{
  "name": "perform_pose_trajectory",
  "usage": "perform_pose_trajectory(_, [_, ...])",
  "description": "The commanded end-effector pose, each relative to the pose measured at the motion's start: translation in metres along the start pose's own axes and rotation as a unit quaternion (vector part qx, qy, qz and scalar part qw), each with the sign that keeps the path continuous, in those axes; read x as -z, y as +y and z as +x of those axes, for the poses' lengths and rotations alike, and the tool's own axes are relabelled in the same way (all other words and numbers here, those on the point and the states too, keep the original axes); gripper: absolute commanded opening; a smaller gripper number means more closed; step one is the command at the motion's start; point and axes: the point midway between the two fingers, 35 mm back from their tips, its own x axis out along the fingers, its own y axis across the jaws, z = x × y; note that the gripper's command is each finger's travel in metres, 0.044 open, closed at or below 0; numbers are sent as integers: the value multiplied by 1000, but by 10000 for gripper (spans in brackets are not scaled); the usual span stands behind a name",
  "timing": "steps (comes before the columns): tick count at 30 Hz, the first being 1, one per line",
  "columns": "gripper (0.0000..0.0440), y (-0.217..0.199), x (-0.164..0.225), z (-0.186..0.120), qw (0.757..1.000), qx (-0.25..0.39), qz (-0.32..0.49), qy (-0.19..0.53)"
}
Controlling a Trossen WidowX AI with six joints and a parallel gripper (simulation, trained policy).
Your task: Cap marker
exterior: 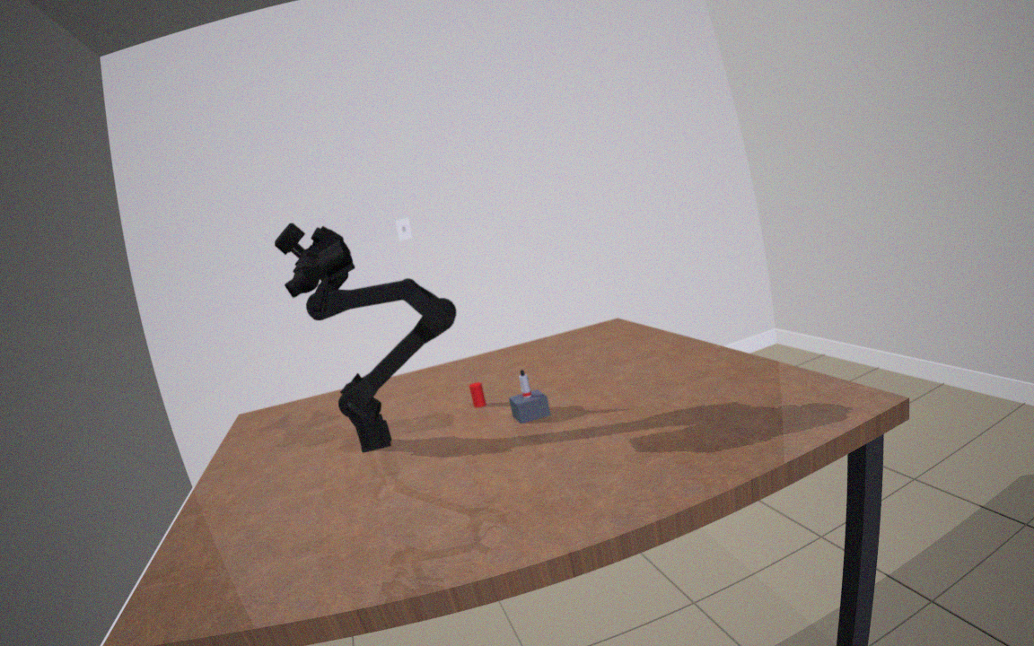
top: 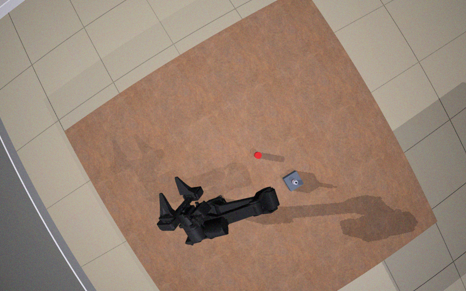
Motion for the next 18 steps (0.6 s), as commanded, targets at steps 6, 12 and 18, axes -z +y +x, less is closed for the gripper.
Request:
perform_pose_trajectory(6, [249,4,-1,3,1000,-5,-20,-5])
perform_pose_trajectory(12, [210,9,0,6,999,-14,-44,-8])
perform_pose_trajectory(18, [229,13,2,9,998,-22,-62,-5])
